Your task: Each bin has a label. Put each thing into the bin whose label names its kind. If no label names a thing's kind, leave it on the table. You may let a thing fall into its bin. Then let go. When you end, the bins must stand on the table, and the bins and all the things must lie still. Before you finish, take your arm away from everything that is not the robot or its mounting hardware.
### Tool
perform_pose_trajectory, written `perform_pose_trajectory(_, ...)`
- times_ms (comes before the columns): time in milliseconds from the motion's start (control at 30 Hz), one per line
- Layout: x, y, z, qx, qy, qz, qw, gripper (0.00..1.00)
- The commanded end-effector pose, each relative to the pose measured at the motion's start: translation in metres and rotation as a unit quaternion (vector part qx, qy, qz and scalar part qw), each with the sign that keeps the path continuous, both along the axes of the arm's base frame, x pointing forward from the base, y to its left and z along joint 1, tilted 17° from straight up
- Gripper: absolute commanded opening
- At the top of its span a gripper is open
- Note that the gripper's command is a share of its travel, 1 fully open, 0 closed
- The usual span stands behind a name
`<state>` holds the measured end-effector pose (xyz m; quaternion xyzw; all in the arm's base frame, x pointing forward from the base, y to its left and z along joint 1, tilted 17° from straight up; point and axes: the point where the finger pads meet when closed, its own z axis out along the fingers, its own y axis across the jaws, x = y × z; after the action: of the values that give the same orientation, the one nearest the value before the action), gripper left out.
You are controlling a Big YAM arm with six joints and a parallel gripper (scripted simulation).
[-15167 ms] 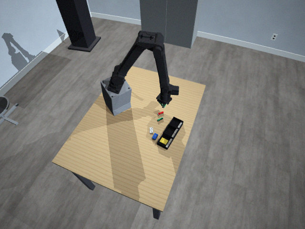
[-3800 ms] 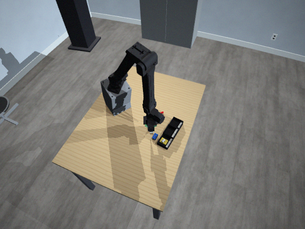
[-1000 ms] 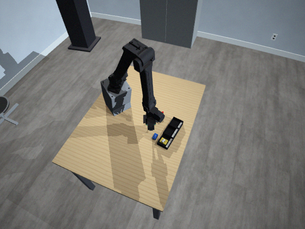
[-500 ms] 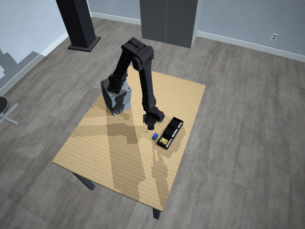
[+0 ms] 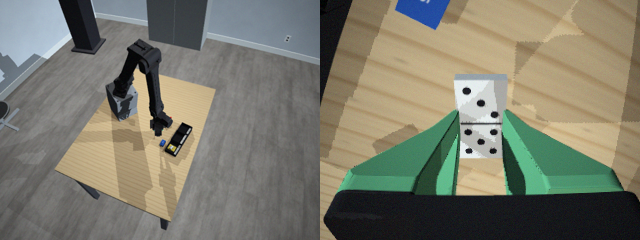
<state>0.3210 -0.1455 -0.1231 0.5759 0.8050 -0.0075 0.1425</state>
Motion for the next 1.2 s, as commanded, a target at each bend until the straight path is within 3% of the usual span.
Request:
perform_pose_trajectory(0,0.0121,-0.0021,0.0122,-0.007,-0.016,-0.001,1.000,0.20)
perform_pose_trajectory(1167,0.0119,-0.0012,0.0128,-0.007,-0.015,0.000,1.000,0.20)
